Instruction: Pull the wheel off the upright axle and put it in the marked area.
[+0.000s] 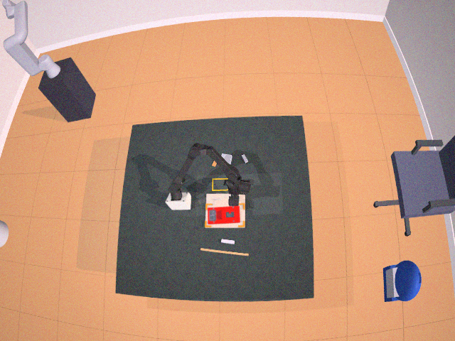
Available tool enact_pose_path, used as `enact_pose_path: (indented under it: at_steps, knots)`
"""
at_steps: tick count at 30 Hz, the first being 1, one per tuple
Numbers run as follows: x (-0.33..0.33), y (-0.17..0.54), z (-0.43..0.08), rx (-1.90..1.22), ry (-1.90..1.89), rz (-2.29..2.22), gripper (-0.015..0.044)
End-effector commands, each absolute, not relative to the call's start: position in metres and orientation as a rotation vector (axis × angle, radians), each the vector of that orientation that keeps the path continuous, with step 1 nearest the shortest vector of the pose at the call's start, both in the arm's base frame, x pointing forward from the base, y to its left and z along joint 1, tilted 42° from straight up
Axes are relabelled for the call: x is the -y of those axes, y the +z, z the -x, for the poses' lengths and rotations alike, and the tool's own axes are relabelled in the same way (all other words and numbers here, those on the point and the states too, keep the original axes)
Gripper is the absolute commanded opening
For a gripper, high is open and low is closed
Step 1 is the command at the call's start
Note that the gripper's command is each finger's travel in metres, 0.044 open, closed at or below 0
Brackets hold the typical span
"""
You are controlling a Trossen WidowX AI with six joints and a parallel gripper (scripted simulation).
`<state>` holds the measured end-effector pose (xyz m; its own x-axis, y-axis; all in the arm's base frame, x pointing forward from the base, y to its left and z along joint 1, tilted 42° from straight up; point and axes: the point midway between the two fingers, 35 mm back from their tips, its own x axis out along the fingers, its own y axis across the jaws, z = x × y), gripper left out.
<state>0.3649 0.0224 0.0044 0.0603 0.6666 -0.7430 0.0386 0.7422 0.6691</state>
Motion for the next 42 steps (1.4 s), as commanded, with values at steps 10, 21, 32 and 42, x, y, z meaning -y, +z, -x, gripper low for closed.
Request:
enact_pose_path:
  at_steps: [10,21,32,42]
  knots:
    - [-0.0175,0.0091,-0.3653,-1.446,0.521,-0.613,0.0000]
    - [-0.0150,0.0118,-0.3651,-1.446,0.521,-0.614,0.0000]
    - [-0.0126,0.0145,-0.3648,-1.445,0.520,-0.615,0.0000]
    - [-0.0104,0.0169,-0.3645,-1.444,0.520,-0.615,0.0000]
